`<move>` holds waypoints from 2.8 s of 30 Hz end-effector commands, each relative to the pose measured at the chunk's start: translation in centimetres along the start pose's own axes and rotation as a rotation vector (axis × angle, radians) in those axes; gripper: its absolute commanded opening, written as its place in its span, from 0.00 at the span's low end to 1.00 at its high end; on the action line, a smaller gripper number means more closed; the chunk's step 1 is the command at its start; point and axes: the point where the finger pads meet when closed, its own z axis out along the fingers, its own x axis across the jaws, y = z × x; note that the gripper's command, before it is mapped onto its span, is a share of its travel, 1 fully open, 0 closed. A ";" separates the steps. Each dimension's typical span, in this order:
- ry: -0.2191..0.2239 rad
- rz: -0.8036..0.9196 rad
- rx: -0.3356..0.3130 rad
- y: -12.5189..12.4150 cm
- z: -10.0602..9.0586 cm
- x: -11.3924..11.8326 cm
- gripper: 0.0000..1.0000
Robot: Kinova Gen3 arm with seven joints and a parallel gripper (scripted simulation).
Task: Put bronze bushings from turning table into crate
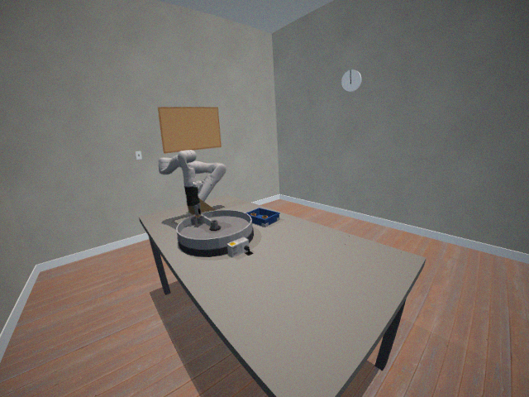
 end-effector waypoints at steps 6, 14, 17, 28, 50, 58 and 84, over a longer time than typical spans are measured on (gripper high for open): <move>0.001 0.001 0.001 0.0 -0.1 0.0 0.45; 0.001 0.003 0.003 0.1 1.4 0.1 0.45; 0.001 0.003 0.003 0.1 1.4 0.1 0.45; 0.001 0.003 0.003 0.1 2.1 0.1 0.45; 0.001 0.003 0.003 0.1 2.7 0.1 0.45; 0.001 0.003 0.003 0.1 2.9 0.1 0.45; 0.001 0.003 0.003 0.1 4.1 0.1 0.45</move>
